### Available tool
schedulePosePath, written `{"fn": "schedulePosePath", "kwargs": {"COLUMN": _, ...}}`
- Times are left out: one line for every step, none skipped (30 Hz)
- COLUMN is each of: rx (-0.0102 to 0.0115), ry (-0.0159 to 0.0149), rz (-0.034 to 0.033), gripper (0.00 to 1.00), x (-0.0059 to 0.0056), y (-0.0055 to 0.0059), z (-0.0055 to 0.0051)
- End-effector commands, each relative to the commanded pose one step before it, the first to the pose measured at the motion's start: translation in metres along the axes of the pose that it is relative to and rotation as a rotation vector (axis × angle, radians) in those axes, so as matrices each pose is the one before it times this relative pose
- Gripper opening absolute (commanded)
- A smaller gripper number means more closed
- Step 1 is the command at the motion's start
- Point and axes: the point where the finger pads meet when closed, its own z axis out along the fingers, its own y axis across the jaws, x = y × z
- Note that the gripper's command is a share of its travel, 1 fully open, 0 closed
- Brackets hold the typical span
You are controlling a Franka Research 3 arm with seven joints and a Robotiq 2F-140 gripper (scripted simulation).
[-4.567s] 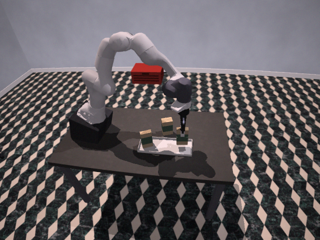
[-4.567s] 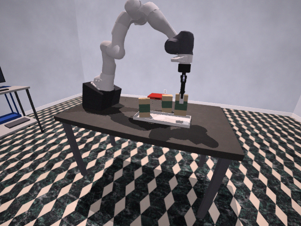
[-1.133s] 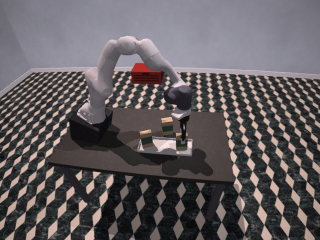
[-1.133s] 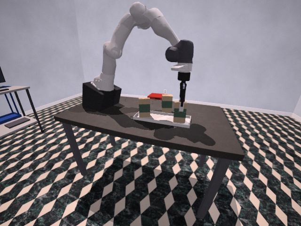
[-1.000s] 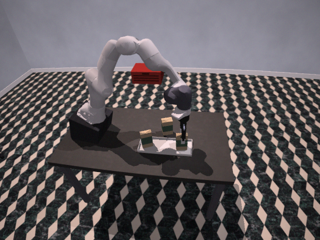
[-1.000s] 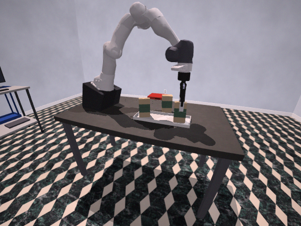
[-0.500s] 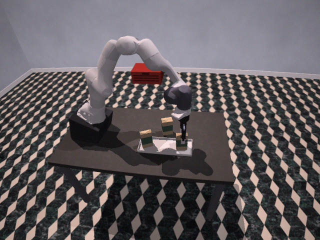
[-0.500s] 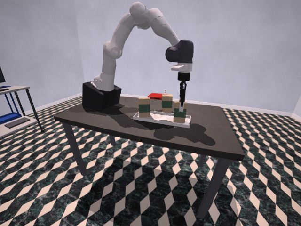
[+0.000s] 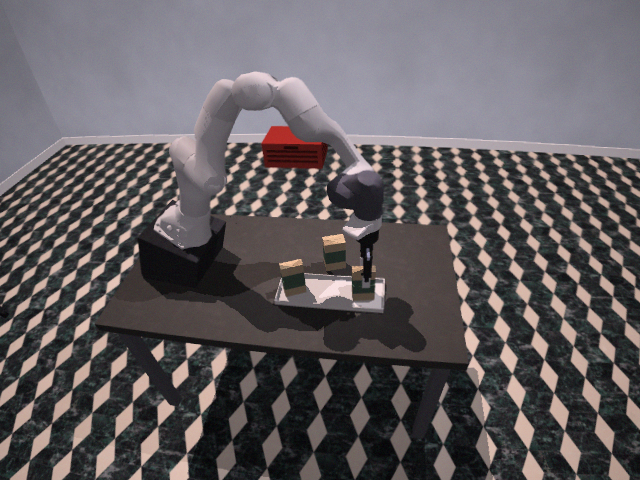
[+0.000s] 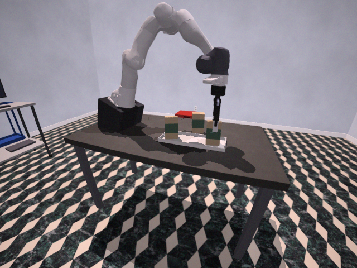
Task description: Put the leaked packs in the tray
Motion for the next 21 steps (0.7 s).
{"fn": "schedulePosePath", "kwargs": {"rx": 0.00135, "ry": -0.00560, "rz": -0.00244, "gripper": 0.55, "x": -0.00212, "y": -0.00092, "z": -0.00117}}
{"fn": "schedulePosePath", "kwargs": {"rx": 0.00000, "ry": 0.00000, "rz": 0.00000, "gripper": 0.55, "x": 0.00000, "y": 0.00000, "z": 0.00000}}
{"fn": "schedulePosePath", "kwargs": {"rx": 0.00000, "ry": 0.00000, "rz": 0.00000, "gripper": 0.55, "x": 0.00000, "y": 0.00000, "z": 0.00000}}
{"fn": "schedulePosePath", "kwargs": {"rx": 0.00000, "ry": 0.00000, "rz": 0.00000, "gripper": 0.55, "x": 0.00000, "y": 0.00000, "z": 0.00000}}
{"fn": "schedulePosePath", "kwargs": {"rx": 0.00000, "ry": 0.00000, "rz": 0.00000, "gripper": 0.55, "x": 0.00000, "y": 0.00000, "z": 0.00000}}
{"fn": "schedulePosePath", "kwargs": {"rx": 0.00000, "ry": 0.00000, "rz": 0.00000, "gripper": 0.55, "x": 0.00000, "y": 0.00000, "z": 0.00000}}
{"fn": "schedulePosePath", "kwargs": {"rx": 0.00000, "ry": 0.00000, "rz": 0.00000, "gripper": 0.55, "x": 0.00000, "y": 0.00000, "z": 0.00000}}
{"fn": "schedulePosePath", "kwargs": {"rx": 0.00000, "ry": 0.00000, "rz": 0.00000, "gripper": 0.55, "x": 0.00000, "y": 0.00000, "z": -0.00040}}
{"fn": "schedulePosePath", "kwargs": {"rx": 0.00001, "ry": 0.00000, "rz": 0.00001, "gripper": 0.55, "x": 0.00000, "y": -0.00001, "z": -0.00239}}
{"fn": "schedulePosePath", "kwargs": {"rx": 0.00000, "ry": 0.00000, "rz": 0.00000, "gripper": 0.55, "x": 0.00000, "y": 0.00000, "z": -0.00532}}
{"fn": "schedulePosePath", "kwargs": {"rx": 0.00000, "ry": 0.00000, "rz": 0.00000, "gripper": 0.55, "x": 0.00000, "y": 0.00000, "z": -0.00829}}
{"fn": "schedulePosePath", "kwargs": {"rx": 0.00000, "ry": 0.00000, "rz": 0.00000, "gripper": 0.55, "x": 0.00000, "y": 0.00000, "z": -0.01063}}
{"fn": "schedulePosePath", "kwargs": {"rx": -0.00001, "ry": 0.00000, "rz": -0.00001, "gripper": 0.55, "x": 0.00000, "y": 0.00001, "z": -0.01194}}
{"fn": "schedulePosePath", "kwargs": {"rx": 0.00001, "ry": 0.00001, "rz": 0.00000, "gripper": 0.55, "x": 0.00000, "y": -0.00001, "z": -0.01206}}
{"fn": "schedulePosePath", "kwargs": {"rx": 0.00000, "ry": 0.00000, "rz": 0.00000, "gripper": 0.55, "x": 0.00000, "y": 0.00000, "z": -0.01093}}
{"fn": "schedulePosePath", "kwargs": {"rx": 0.00000, "ry": 0.00000, "rz": 0.00000, "gripper": 0.55, "x": 0.00000, "y": 0.00000, "z": -0.00867}}
{"fn": "schedulePosePath", "kwargs": {"rx": 0.00000, "ry": 0.00000, "rz": 0.00000, "gripper": 0.55, "x": 0.00000, "y": 0.00000, "z": -0.00565}}
{"fn": "schedulePosePath", "kwargs": {"rx": 0.00000, "ry": 0.00000, "rz": 0.00000, "gripper": 0.55, "x": 0.00000, "y": 0.00000, "z": 0.00000}}
{"fn": "schedulePosePath", "kwargs": {"rx": 0.00000, "ry": 0.00000, "rz": 0.00000, "gripper": 0.55, "x": 0.00000, "y": 0.00000, "z": 0.00000}}
{"fn": "schedulePosePath", "kwargs": {"rx": -0.00001, "ry": -0.00001, "rz": -0.00001, "gripper": 0.55, "x": 0.00000, "y": 0.00001, "z": -0.00255}}
{"fn": "schedulePosePath", "kwargs": {"rx": -0.00001, "ry": -0.00001, "rz": 0.00000, "gripper": 0.55, "x": 0.00000, "y": 0.00000, "z": -0.00043}}
